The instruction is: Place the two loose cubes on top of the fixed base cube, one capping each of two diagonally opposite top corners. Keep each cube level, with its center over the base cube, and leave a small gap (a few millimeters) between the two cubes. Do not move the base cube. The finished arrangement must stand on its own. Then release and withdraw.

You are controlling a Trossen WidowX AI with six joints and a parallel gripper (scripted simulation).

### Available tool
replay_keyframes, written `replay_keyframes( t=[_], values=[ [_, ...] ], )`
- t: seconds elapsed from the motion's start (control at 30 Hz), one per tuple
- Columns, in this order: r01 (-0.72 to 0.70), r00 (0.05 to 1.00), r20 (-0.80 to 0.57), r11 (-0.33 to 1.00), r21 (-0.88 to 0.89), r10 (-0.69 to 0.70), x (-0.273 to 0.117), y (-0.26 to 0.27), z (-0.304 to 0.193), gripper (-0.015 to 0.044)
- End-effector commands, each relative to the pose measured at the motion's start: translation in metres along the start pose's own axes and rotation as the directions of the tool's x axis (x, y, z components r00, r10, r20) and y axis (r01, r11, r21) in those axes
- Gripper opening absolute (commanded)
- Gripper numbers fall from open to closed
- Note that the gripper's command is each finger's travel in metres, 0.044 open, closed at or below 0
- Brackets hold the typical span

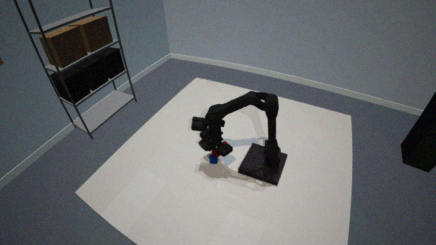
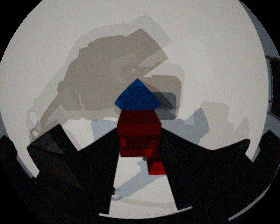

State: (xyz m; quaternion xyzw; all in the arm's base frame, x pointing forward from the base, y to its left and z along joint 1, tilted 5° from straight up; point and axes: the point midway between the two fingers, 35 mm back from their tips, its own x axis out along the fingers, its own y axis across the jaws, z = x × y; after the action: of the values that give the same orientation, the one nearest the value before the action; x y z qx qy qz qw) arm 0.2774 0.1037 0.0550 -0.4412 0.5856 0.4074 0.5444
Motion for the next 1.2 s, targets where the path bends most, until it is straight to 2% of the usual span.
replay_keyframes(
  t=[0.0, 0.6, 0.73, 1.17],
  values=[
    [0.000, 1.000, 0.005, 1.000, 0.000, 0.000, 0.001, 0.000, 0.001, 0.0105],
    [0.000, 1.000, 0.005, 1.000, -0.001, 0.000, 0.002, 0.000, 0.001, 0.0105],
    [0.000, 1.000, 0.005, 1.000, -0.001, 0.000, 0.002, 0.000, 0.001, 0.0205],
    [0.001, 1.000, 0.001, 1.000, 0.001, -0.001, -0.015, 0.000, 0.000, 0.0205]
  ],
)
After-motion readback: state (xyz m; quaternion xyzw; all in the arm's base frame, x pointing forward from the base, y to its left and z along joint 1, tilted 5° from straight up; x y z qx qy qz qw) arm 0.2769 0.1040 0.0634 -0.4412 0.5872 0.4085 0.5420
